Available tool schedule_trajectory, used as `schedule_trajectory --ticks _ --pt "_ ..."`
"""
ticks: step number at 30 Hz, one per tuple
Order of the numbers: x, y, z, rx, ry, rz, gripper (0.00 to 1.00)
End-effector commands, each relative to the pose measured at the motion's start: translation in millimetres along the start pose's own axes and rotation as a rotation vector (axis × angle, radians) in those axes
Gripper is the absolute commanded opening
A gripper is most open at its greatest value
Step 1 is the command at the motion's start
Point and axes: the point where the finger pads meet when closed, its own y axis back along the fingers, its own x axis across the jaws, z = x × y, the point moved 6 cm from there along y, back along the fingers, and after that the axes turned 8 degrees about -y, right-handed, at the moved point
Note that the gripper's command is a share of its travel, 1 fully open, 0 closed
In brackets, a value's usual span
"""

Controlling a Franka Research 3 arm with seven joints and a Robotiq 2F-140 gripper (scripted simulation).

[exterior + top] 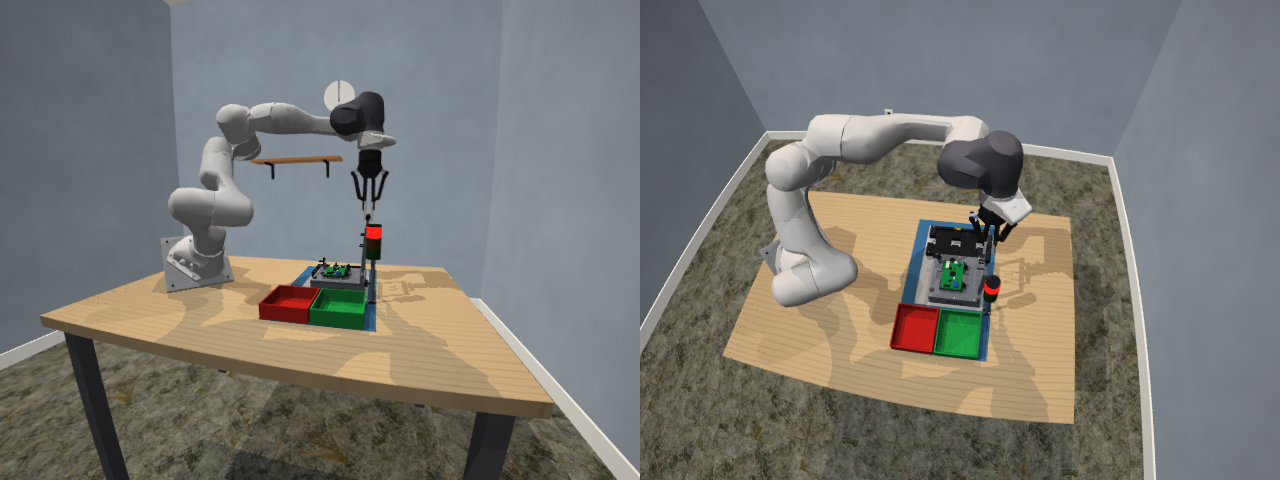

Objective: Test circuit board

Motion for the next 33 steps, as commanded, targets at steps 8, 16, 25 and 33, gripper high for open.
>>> schedule_trajectory --ticks 8,16,25,33 --pt "-18.4 -0.9 4.3 -0.003 0.0 -0.009 0.0" --pt "-18.4 -0.9 4.3 -0.003 0.0 -0.009 0.0" --pt "-18.4 -0.9 4.3 -0.003 0.0 -0.009 0.0" --pt "-18.4 -0.9 4.3 -0.003 0.0 -0.009 0.0"
